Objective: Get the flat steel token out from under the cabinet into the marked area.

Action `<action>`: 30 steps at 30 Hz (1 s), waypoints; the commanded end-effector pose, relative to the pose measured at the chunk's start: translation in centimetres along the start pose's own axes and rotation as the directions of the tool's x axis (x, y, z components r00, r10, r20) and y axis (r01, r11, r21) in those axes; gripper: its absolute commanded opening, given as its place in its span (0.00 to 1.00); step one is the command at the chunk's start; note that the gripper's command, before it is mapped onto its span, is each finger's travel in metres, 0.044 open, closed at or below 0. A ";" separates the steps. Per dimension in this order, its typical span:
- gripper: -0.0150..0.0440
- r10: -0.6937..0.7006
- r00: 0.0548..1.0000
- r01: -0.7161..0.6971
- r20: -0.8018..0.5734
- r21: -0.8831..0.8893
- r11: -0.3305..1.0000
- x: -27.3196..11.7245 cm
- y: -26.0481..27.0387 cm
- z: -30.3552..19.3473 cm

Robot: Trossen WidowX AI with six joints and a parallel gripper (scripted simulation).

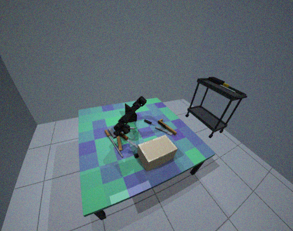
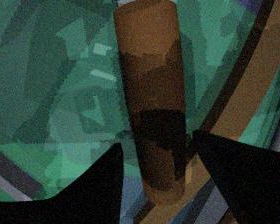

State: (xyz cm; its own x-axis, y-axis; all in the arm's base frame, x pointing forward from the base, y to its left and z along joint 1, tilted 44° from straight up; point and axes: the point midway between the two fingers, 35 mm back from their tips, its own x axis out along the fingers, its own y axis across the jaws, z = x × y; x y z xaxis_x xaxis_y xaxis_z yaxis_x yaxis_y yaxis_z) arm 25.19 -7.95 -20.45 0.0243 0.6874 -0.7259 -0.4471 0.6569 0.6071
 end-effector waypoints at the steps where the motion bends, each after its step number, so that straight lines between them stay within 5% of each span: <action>1: 0.71 -0.001 1.000 0.001 0.002 0.000 1.000 0.1 0.0 0.0; 13: 0.71 0.000 1.000 0.000 0.002 -0.001 1.000 0.5 0.1 0.1; 30: 0.52 -0.002 1.000 0.002 -0.002 -0.003 1.000 0.2 0.0 0.0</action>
State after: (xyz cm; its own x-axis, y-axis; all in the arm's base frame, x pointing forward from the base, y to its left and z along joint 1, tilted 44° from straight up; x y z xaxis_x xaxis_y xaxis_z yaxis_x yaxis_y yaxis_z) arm 25.20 -7.76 -20.65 0.0242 0.6852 -0.7280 -0.4493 0.6579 0.6043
